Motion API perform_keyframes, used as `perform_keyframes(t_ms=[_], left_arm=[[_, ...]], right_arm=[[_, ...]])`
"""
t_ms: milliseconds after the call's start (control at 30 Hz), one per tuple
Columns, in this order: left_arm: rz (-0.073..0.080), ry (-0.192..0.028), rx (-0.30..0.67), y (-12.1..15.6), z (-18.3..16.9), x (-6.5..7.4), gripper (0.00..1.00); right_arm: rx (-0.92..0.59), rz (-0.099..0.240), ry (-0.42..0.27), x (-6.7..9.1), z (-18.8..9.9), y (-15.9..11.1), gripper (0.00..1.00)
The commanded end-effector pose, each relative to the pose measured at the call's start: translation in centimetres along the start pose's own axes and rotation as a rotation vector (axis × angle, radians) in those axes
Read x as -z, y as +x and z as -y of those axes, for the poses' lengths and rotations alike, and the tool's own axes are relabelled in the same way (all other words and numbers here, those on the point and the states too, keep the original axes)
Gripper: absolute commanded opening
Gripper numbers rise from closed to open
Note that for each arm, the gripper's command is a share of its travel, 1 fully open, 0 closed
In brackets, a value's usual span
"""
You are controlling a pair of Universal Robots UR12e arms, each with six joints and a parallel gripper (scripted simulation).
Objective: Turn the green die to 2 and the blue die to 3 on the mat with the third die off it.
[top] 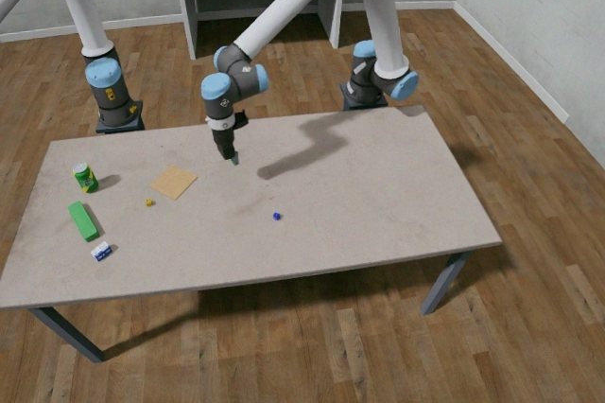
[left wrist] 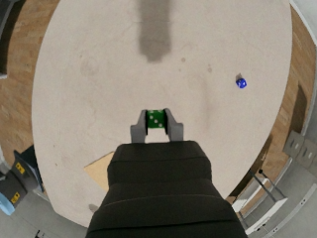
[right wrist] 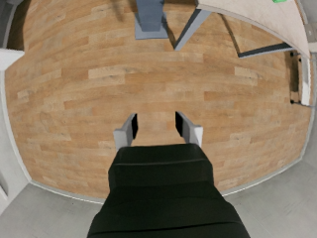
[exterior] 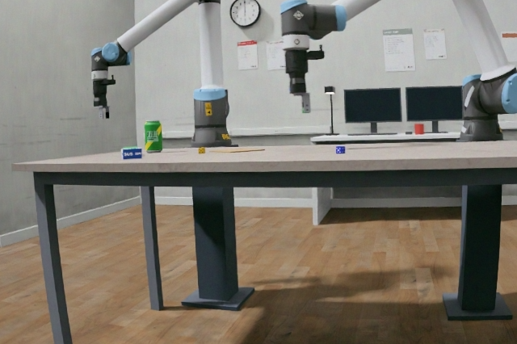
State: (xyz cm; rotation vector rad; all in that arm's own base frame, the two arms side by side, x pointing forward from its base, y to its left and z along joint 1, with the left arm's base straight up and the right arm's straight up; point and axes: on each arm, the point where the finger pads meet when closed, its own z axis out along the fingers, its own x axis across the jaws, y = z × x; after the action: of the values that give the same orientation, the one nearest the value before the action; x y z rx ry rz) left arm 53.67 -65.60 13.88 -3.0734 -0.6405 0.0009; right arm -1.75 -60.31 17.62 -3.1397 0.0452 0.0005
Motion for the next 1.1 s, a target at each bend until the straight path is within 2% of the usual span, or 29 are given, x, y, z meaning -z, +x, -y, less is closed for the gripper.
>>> perform_keyframes(t_ms=[0, 100, 200, 333, 667, 733, 900, 1067], left_arm=[[0.0, -0.002, 0.009, -1.2, -2.4, 0.1, 0.4], [0.0, -0.002, 0.02, -3.0, -5.2, 0.0, 0.4], [0.0, -0.002, 0.022, -3.3, -5.5, 0.0, 0.4], [0.0, -0.003, 0.039, -6.1, -9.4, -0.3, 0.4], [0.0, -0.003, 0.071, -11.9, -16.2, -1.1, 0.4], [0.0, -0.003, 0.071, -11.9, -16.2, -1.1, 0.4], [0.0, -0.003, 0.082, -14.0, -18.2, -1.4, 0.4], [0.0, -0.003, 0.084, -14.5, -18.7, -1.5, 0.4]], right_arm=[[0.0, 0.0, -0.002, 0.1, -0.1, 0.0, 1.0], [0.0, 0.0, -0.002, 0.1, -0.1, 0.0, 1.0], [0.0, 0.0, -0.002, 0.1, -0.1, 0.0, 1.0], [0.0, 0.0, -0.002, 0.1, -0.1, 0.0, 1.0], [0.0, 0.0, -0.002, 0.1, -0.1, 0.0, 1.0], [0.0, 0.0, -0.002, 0.1, -0.1, 0.0, 1.0], [0.0, 0.0, -0.002, 0.1, -0.1, 0.0, 1.0], [0.0, 0.0, -0.002, 0.1, -0.1, 0.0, 1.0]])
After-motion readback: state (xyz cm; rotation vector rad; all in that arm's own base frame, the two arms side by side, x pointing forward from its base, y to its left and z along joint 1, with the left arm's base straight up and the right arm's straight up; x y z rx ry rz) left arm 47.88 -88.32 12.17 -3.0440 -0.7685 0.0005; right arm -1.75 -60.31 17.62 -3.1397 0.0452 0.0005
